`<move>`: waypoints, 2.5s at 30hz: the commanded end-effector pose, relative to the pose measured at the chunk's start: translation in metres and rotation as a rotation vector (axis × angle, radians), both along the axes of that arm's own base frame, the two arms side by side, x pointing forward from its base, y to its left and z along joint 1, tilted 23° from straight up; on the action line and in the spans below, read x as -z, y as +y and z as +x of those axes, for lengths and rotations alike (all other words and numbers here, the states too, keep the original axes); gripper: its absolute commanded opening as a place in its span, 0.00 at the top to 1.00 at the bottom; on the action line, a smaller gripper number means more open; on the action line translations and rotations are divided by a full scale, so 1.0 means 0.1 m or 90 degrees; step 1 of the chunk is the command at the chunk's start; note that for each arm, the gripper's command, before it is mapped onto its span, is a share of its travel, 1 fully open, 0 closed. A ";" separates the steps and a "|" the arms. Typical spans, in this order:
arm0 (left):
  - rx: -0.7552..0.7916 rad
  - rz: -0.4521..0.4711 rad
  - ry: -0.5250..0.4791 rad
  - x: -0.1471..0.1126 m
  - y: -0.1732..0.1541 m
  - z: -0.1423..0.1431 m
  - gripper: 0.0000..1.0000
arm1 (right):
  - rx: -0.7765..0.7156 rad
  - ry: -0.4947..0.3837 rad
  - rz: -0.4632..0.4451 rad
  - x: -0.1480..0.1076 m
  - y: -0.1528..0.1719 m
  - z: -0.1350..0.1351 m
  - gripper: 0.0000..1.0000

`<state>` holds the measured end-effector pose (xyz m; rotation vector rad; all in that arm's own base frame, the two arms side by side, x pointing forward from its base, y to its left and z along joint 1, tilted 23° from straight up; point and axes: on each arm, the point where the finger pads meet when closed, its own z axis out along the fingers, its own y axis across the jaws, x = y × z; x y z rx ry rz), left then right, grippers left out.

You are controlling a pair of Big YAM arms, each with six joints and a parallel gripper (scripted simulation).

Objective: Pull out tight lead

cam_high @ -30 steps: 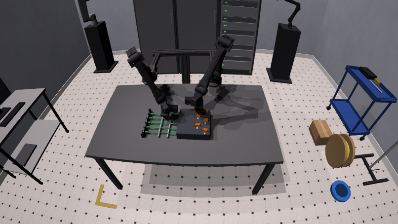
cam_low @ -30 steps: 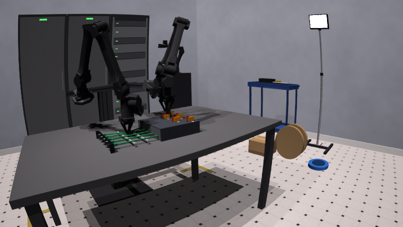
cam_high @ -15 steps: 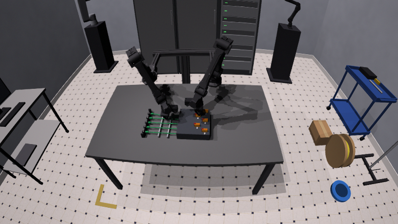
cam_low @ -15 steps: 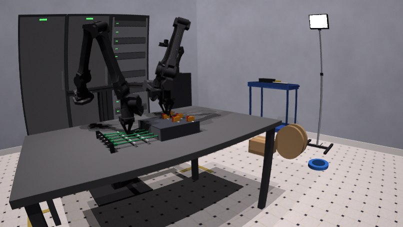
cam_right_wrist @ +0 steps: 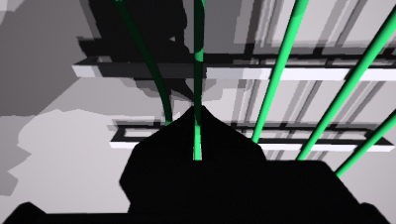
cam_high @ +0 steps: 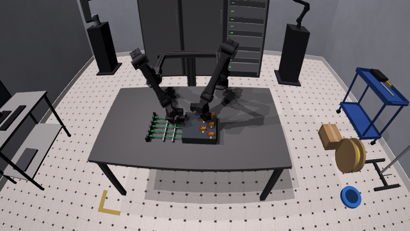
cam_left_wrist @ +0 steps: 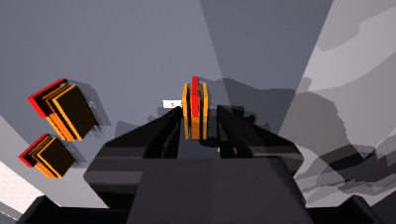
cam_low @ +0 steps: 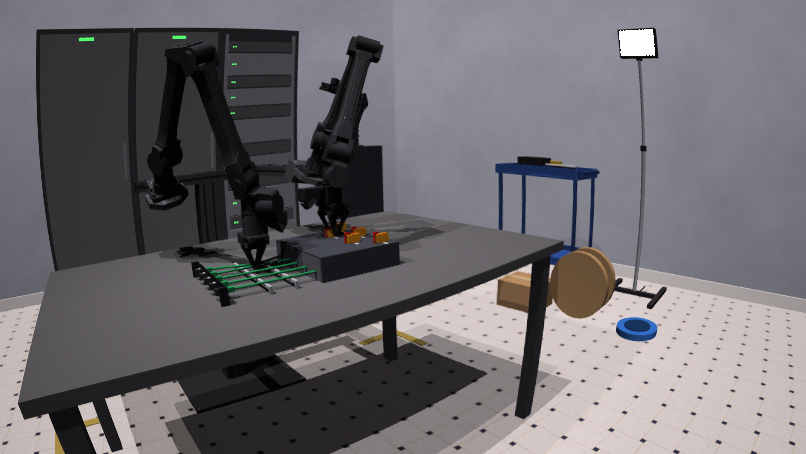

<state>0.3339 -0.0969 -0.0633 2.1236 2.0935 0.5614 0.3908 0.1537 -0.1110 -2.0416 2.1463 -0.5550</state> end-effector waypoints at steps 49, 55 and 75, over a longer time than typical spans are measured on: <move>0.005 -0.006 -0.011 -0.23 -0.08 -0.09 0.95 | 0.001 -0.006 0.005 -0.03 0.01 0.02 1.00; 0.005 -0.006 -0.011 -0.23 -0.08 -0.09 0.95 | 0.001 -0.006 0.005 -0.03 0.01 0.02 1.00; 0.003 -0.005 -0.010 -0.21 -0.06 -0.04 0.95 | -0.005 -0.022 0.016 -0.29 0.15 0.01 1.00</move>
